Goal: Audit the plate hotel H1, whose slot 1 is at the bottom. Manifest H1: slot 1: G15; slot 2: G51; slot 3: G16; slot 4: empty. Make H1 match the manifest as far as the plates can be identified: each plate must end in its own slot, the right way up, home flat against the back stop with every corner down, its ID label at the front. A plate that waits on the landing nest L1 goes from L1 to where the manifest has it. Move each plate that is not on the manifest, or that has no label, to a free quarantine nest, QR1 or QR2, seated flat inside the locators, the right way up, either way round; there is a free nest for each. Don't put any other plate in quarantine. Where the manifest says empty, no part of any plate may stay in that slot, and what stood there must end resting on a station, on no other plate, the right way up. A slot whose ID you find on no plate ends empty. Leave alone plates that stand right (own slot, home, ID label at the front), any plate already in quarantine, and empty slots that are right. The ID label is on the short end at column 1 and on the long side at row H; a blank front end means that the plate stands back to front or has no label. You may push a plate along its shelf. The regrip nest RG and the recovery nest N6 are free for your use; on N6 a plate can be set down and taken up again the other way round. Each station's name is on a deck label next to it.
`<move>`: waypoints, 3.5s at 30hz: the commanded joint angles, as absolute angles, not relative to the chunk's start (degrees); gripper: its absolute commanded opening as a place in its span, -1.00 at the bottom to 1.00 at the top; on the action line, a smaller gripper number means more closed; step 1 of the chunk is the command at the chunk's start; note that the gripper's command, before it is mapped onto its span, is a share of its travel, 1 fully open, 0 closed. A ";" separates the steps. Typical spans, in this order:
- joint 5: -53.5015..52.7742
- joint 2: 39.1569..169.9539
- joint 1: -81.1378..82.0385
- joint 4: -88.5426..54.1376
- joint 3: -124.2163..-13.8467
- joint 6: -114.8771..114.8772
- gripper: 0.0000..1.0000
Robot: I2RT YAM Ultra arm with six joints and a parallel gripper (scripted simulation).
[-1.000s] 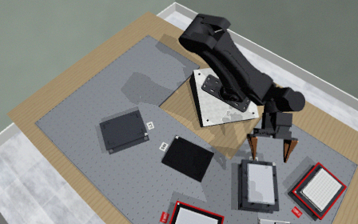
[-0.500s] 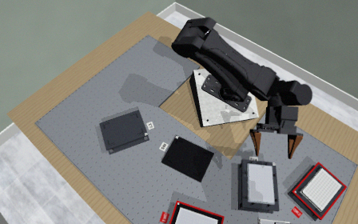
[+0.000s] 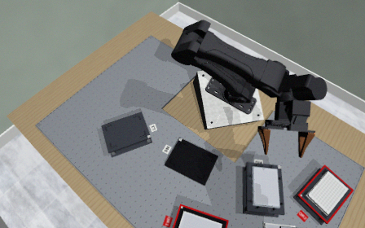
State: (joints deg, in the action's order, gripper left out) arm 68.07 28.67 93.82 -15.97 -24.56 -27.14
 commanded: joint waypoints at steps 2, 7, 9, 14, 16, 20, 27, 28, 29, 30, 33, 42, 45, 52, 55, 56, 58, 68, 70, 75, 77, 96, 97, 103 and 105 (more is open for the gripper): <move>70.72 28.90 95.51 -22.74 -27.60 -29.83 1.00; 73.06 29.89 98.13 -29.11 -31.43 -33.54 1.00; 73.67 30.23 98.81 -30.88 -32.44 -34.69 1.00; 73.67 30.23 98.81 -30.88 -32.44 -34.68 1.00; 71.10 31.27 97.77 -30.48 -33.54 -32.03 1.00; 65.69 33.60 95.33 -30.08 -35.98 -27.01 1.00; 56.57 38.57 91.22 -31.23 -41.20 -19.63 1.00; 55.32 39.35 90.66 -31.52 -42.03 -18.65 1.00; 54.12 40.16 90.15 -31.88 -42.89 -17.72 1.00; 54.12 40.16 90.15 -31.88 -42.89 -17.72 1.00; 51.69 41.80 89.07 -32.58 -44.64 -15.80 1.00; 41.82 49.91 84.95 -37.10 -53.58 -7.69 1.00; 38.90 52.86 83.81 -39.01 -56.93 -5.07 1.00; 34.45 58.03 82.19 -42.67 -62.98 -0.78 1.00; 32.05 61.28 81.38 -45.16 -66.91 1.76 1.00; 31.29 62.39 81.14 -46.03 -68.27 2.60 1.00; 29.82 64.66 80.69 -47.86 -71.08 4.27 1.00; 24.74 74.32 79.35 -56.19 -83.56 10.87 1.00; 23.66 76.90 79.11 -58.55 -87.05 12.51 1.00; 21.23 83.71 78.67 -65.02 -96.54 16.56 1.00; 20.15 85.15 78.18 -67.47 -98.98 18.49 1.00; 14.23 100.66 75.42 -89.93 -124.14 34.52 1.00; 14.05 101.71 75.33 -89.92 -125.81 35.44 1.00; 14.34 103.43 75.12 -89.79 -127.37 34.81 1.00; 14.38 103.81 75.10 -89.65 -127.62 34.86 1.00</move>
State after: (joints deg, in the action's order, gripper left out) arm 14.52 104.18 75.05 -88.73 -126.91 34.50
